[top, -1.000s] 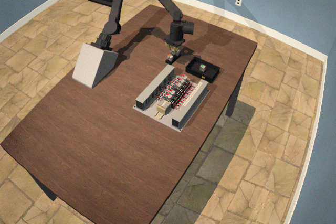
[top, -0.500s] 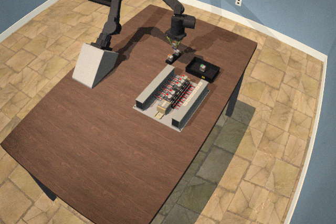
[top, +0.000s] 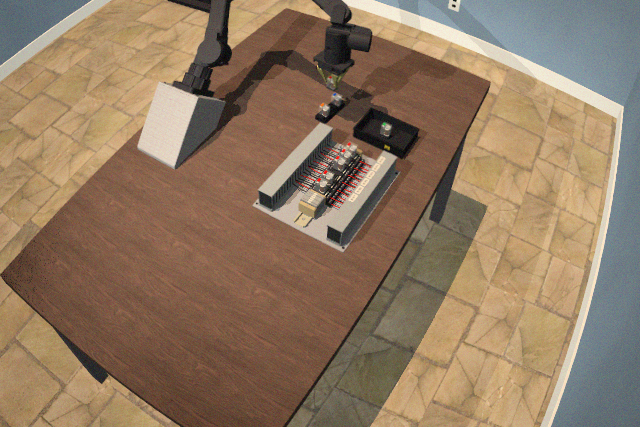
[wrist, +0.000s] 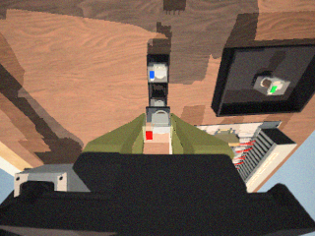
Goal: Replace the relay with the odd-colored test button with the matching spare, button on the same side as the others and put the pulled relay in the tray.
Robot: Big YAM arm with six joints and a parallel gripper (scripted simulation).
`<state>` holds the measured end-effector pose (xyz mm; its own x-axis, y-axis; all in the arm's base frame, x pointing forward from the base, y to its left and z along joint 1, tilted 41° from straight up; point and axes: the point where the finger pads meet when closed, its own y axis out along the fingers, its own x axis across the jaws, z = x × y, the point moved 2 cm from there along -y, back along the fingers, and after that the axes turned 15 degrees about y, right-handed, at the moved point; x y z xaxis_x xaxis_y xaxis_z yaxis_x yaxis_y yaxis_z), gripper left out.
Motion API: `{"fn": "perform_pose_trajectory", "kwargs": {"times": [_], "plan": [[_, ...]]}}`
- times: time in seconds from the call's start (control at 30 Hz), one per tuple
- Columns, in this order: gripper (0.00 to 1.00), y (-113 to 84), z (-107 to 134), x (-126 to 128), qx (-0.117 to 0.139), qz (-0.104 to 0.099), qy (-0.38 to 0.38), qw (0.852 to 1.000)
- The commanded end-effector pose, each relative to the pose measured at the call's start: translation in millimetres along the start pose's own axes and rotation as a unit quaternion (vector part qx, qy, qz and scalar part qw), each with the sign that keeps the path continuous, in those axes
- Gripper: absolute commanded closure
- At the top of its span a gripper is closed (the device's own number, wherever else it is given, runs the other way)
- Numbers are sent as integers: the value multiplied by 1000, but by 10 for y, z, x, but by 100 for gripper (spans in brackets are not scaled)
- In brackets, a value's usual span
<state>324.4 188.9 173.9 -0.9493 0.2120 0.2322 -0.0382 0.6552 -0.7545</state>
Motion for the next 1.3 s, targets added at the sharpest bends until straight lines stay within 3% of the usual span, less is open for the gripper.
{"fn": "perform_pose_trajectory", "kwargs": {"times": [0.0,1.27], "plan": [[100,-111,-145,-49,-8,7,-13,1000],[100,-97,-131,-57,-7,6,-11,1000]]}}
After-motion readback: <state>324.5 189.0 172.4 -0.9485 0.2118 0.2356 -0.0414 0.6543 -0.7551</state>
